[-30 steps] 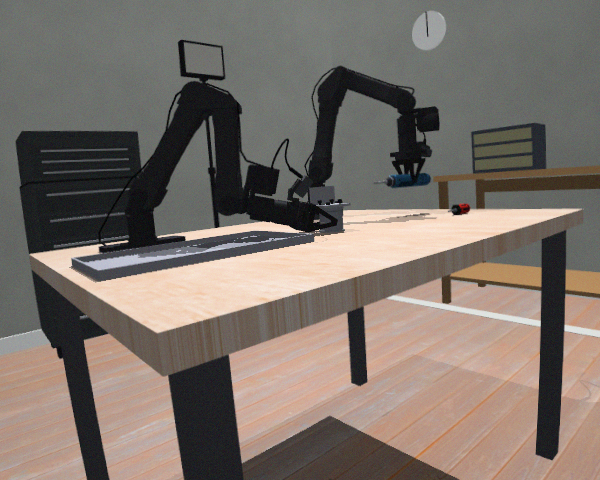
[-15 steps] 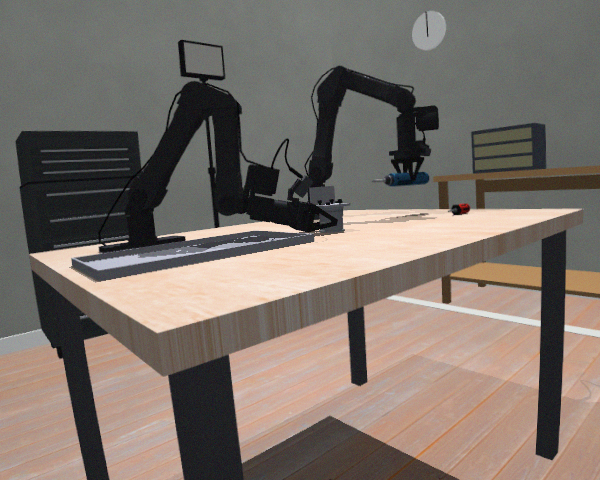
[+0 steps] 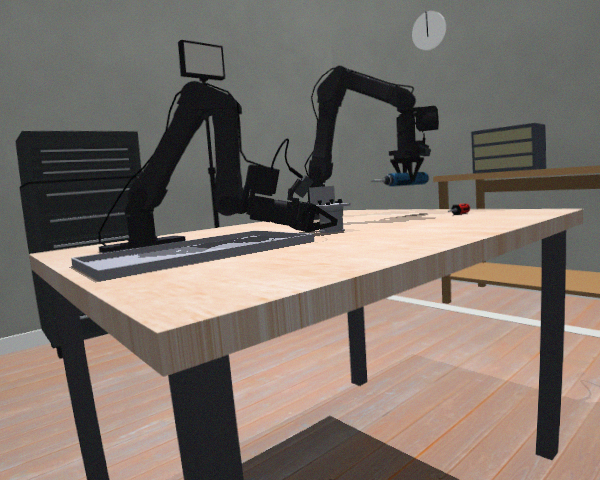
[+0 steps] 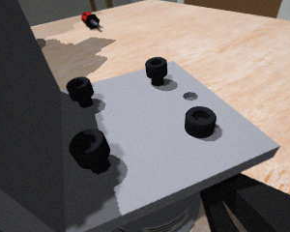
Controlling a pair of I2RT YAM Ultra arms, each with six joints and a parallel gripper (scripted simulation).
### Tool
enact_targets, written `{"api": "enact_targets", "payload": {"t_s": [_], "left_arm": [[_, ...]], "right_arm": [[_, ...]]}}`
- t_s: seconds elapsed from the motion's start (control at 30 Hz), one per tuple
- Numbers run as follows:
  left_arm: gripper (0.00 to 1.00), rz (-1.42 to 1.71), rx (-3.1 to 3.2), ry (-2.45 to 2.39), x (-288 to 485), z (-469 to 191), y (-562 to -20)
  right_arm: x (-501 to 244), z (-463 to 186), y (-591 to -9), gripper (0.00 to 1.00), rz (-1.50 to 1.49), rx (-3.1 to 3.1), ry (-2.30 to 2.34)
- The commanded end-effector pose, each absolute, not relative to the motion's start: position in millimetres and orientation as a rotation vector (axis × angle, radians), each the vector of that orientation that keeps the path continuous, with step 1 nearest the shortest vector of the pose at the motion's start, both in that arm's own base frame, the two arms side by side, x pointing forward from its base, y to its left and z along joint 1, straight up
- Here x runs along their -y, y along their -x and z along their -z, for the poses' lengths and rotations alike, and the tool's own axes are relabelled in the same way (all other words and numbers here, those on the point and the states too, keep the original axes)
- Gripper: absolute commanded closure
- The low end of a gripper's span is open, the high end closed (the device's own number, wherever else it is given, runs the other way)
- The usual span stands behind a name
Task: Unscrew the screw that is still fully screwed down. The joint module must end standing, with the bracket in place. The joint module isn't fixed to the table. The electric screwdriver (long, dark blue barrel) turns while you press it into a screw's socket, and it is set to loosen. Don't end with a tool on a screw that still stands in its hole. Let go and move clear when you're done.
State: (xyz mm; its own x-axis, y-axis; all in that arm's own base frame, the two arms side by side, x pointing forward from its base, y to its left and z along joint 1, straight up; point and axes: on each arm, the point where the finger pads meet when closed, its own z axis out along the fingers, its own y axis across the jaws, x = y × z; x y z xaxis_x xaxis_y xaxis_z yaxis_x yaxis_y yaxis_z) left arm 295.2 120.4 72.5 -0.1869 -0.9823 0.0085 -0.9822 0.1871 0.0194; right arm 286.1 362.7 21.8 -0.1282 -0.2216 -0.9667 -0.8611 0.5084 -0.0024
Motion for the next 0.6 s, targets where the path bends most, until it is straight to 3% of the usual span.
{"api": "enact_targets", "payload": {"t_s": [0.0,0.57], "left_arm": [[0.58,-0.008,2.473,-2.021,-124.1,-99.0,-305.8],[0.58,-0.022,2.478,-2.022,-122.7,-101.0,-306.9]], "right_arm": [[-364.3,-23.6,-287.3,0.41,-0.720,-1.643,0.935],[-364.3,-23.6,-287.3,0.41,-0.720,-1.643,0.935]]}}
